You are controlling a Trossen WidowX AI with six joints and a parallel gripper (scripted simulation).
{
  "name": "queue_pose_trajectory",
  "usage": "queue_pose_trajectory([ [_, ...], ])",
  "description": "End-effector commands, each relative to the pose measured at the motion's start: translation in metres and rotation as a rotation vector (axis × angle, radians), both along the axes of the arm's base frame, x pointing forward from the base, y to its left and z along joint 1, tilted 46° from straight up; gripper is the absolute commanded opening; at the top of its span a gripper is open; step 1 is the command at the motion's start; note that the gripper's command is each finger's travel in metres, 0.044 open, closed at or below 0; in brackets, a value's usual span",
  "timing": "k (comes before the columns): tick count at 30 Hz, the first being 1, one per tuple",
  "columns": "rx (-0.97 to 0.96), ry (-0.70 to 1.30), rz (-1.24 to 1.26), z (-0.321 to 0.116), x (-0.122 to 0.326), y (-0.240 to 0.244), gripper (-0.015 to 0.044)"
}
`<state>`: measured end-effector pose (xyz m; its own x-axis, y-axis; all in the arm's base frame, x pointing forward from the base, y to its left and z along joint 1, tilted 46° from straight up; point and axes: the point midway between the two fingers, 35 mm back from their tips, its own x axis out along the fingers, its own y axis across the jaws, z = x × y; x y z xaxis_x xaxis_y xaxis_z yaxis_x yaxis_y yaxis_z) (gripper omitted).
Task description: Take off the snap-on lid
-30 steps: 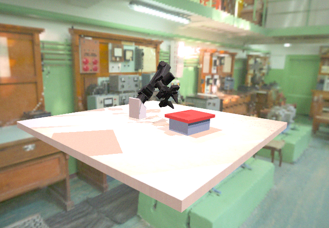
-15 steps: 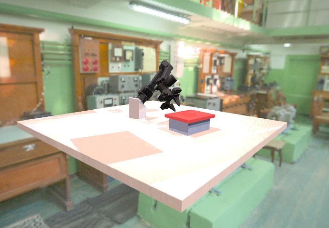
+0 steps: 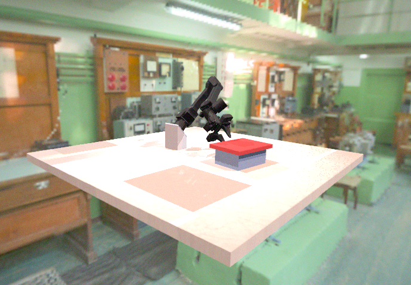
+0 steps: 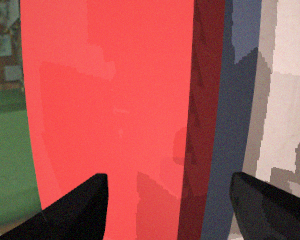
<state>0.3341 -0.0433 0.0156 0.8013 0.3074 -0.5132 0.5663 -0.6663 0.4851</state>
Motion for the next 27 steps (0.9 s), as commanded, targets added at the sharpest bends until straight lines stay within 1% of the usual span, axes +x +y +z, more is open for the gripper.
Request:
queue_pose_trajectory([
  [1, 0.000, -0.004, -0.007, -0.0030, 0.0073, 0.0016, 0.0235],
  [9, 0.003, -0.006, -0.008, -0.0089, 0.0148, 0.0061, 0.0235],
  [11, 0.003, -0.006, -0.008, -0.0089, 0.0148, 0.0061, 0.0183],
  [22, 0.003, -0.006, -0.008, -0.0089, 0.0148, 0.0061, 0.0109],
  [26, 0.003, -0.006, -0.008, -0.0089, 0.0148, 0.0061, 0.0004],
  [27, 0.003, -0.006, -0.008, -0.0089, 0.0148, 0.0061, 0.0000],
])
